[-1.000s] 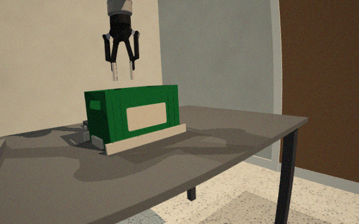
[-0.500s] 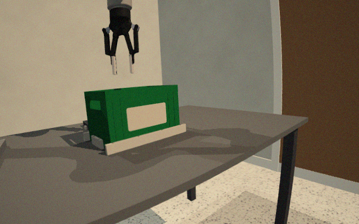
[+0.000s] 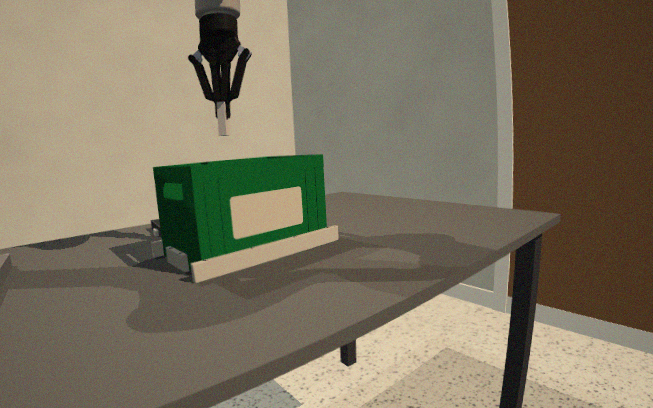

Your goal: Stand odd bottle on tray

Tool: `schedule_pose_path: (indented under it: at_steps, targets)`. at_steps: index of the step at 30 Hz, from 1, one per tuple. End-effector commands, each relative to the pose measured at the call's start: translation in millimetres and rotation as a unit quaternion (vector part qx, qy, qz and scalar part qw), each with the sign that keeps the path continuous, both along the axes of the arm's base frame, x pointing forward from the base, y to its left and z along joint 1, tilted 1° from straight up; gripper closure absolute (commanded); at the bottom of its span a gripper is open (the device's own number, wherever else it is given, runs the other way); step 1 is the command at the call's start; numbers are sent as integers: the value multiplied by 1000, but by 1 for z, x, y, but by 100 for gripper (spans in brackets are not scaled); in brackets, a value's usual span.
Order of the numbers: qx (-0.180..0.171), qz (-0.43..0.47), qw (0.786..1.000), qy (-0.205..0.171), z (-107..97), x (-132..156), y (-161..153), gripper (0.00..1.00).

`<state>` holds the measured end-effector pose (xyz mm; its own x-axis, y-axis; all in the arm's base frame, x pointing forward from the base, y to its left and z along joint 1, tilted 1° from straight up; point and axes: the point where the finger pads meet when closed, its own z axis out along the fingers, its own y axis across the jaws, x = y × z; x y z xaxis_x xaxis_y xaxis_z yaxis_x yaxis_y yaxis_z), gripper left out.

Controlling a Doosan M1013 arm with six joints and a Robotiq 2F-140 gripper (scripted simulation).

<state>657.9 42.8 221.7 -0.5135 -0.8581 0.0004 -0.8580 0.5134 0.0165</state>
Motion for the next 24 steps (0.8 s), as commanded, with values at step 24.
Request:
schedule_pose_path:
  at_steps: [24]
  targets:
    - [0,0,1000,0,1,24,-11,100]
